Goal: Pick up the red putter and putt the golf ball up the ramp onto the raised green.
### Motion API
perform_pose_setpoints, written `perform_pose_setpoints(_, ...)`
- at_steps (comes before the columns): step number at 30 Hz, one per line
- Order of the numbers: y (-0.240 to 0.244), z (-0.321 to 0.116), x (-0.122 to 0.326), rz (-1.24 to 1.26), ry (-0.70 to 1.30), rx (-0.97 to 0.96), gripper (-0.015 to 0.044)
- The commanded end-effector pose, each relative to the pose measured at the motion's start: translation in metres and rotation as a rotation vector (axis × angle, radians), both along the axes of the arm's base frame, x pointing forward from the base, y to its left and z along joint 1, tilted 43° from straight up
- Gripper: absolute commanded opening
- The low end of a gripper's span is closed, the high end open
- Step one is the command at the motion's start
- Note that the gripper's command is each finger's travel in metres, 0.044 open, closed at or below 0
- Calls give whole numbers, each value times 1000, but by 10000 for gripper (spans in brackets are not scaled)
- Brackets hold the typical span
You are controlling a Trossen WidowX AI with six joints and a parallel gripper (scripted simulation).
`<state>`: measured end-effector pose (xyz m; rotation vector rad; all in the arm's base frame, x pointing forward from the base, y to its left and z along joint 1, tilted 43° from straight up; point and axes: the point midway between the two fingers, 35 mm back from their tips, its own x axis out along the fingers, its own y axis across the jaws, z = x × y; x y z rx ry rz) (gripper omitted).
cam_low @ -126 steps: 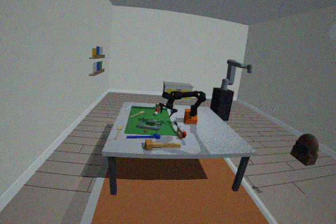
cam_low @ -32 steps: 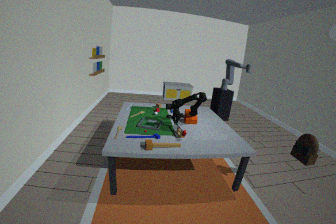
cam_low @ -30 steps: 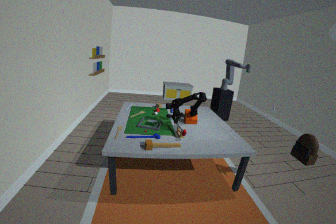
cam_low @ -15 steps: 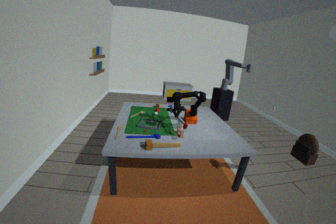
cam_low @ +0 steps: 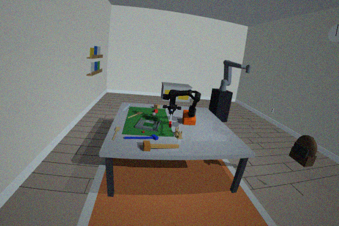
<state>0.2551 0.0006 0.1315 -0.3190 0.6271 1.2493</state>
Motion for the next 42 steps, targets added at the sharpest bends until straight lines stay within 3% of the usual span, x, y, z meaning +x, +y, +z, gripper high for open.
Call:
perform_pose_setpoints(1,-27,-17,5,-123,112,1,0)
perform_pose_setpoints(20,-133,-99,-17,-561,558,-6,0)
perform_pose_setpoints(42,-216,-193,-109,-1097,1205,122,0)
